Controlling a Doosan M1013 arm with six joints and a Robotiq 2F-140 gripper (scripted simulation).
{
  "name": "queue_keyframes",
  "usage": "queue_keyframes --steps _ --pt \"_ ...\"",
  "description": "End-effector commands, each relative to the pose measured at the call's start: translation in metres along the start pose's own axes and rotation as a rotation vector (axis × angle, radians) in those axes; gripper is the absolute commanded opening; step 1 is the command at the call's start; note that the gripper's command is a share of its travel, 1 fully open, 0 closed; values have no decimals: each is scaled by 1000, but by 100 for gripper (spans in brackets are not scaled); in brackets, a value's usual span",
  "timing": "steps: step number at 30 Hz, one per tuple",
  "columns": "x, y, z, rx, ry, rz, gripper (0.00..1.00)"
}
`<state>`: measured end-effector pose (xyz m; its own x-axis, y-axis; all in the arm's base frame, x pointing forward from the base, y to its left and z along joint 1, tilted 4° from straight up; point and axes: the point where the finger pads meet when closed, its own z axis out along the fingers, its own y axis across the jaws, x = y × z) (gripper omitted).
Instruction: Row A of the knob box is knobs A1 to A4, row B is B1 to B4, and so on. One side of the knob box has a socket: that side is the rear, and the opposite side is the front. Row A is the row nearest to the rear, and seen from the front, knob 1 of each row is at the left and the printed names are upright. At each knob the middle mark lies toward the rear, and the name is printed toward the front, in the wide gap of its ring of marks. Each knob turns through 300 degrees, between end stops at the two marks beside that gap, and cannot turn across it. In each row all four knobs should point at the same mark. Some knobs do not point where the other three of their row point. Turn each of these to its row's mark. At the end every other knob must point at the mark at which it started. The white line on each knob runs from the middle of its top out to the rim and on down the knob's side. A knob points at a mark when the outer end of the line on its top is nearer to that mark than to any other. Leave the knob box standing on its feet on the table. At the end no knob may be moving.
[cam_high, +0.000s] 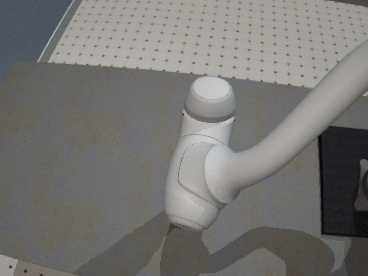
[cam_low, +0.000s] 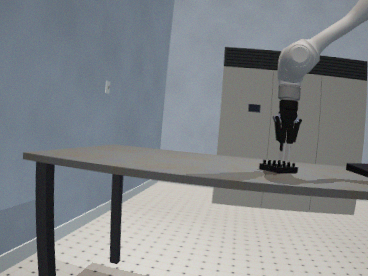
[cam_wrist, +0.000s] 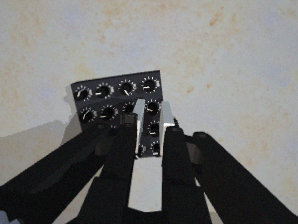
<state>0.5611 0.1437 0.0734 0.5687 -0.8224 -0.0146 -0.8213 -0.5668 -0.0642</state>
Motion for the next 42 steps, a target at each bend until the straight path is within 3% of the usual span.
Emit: queue_keyframes --steps 1,42 --pt "0 0 0 0 0 0 12" --pt "0 0 12 0 0 0 12"
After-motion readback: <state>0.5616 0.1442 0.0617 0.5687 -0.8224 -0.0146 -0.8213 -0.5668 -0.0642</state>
